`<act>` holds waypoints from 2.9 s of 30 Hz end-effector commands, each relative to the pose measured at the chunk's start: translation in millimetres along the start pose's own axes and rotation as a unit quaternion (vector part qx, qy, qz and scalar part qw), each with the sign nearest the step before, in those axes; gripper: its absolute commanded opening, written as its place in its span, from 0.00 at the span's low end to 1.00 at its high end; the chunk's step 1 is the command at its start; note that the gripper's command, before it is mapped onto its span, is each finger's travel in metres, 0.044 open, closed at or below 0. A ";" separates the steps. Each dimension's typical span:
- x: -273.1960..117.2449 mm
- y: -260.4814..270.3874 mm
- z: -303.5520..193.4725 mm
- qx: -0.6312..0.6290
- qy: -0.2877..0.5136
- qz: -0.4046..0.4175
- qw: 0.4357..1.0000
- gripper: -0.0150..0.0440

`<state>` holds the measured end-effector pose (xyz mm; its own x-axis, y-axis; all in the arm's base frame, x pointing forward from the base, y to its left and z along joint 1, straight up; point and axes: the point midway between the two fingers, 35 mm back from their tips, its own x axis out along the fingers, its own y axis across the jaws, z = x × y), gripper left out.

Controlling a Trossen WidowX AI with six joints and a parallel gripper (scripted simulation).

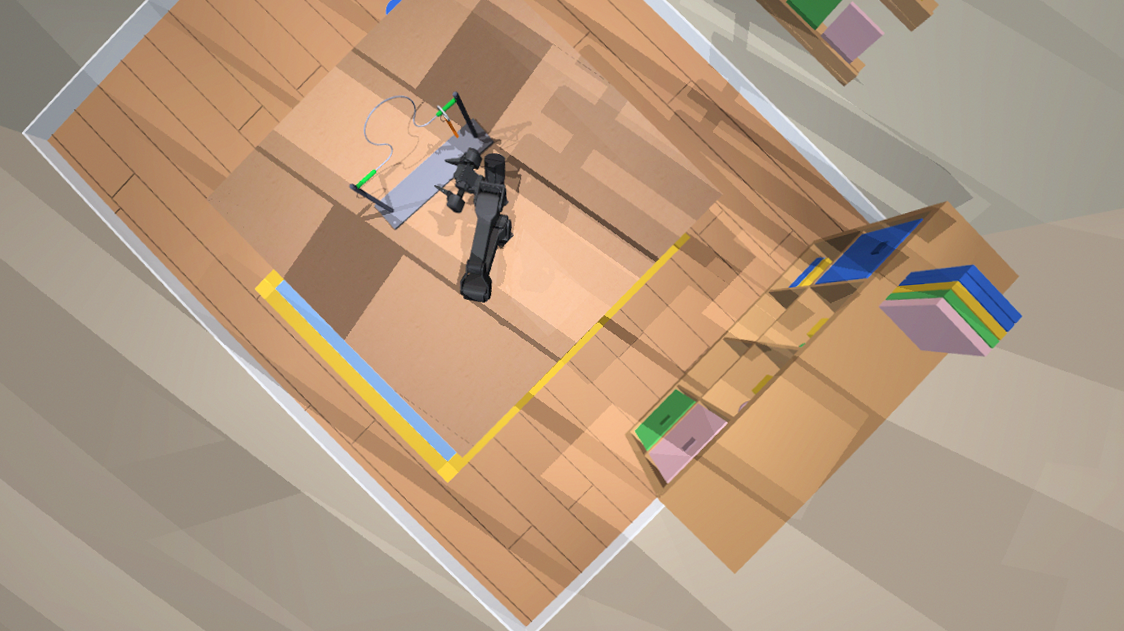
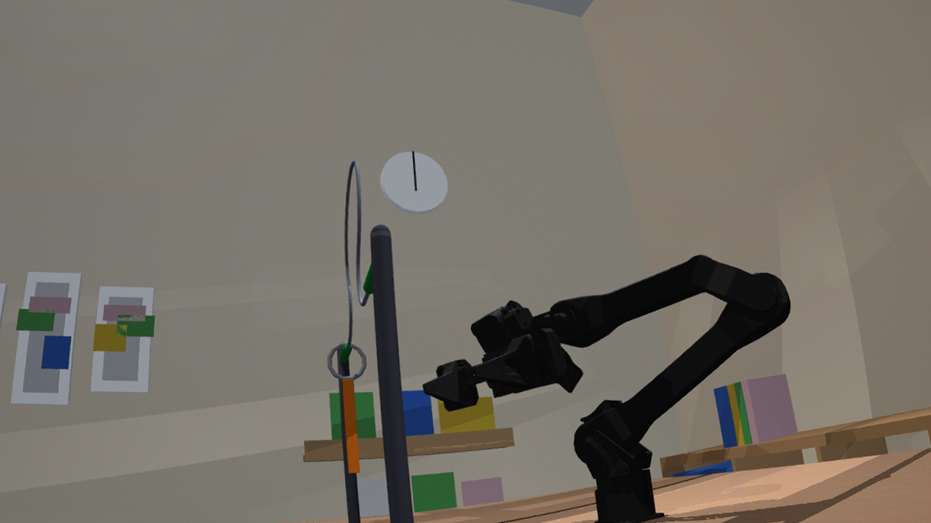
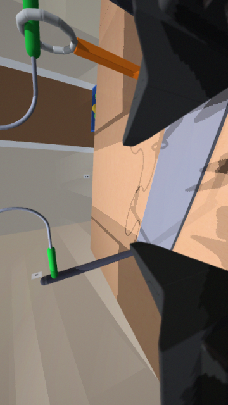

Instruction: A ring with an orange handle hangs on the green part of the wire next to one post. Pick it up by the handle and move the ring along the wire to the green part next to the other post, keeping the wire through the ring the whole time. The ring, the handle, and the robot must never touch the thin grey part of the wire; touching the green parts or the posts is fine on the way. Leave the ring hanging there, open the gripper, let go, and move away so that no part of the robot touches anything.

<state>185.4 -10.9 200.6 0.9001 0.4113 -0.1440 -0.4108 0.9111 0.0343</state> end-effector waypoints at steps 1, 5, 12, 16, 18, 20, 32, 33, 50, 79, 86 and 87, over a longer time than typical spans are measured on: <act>0.0 -1.6 -0.9 0.000 0.000 -0.002 1.000 0.89; -1.5 -31.2 -19.9 0.002 0.002 -0.043 0.999 0.71; -14.1 -77.1 -64.2 0.008 0.006 -0.130 0.991 0.53; -24.6 -92.3 -89.0 0.013 0.007 -0.180 0.984 0.53; -30.2 -97.1 -100.5 0.015 0.007 -0.205 0.979 0.53; -33.9 -99.1 -107.5 0.016 0.008 -0.221 0.975 0.53; -19.4 -111.9 -91.5 0.016 0.021 -0.229 0.973 0.53; -16.9 -113.5 -88.2 0.016 0.021 -0.230 0.973 0.53; 7.8 -125.8 -57.7 0.016 0.008 -0.242 0.970 0.53; 43.8 -147.9 -56.0 0.015 0.008 -0.242 0.970 0.53; 54.0 -152.0 -56.8 0.015 0.007 -0.242 0.970 0.53; 55.5 -152.6 -56.9 0.015 0.007 -0.242 0.970 0.53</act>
<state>284.7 -128.2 130.2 0.9837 -0.0644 -0.1679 0.0631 0.9979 -0.0126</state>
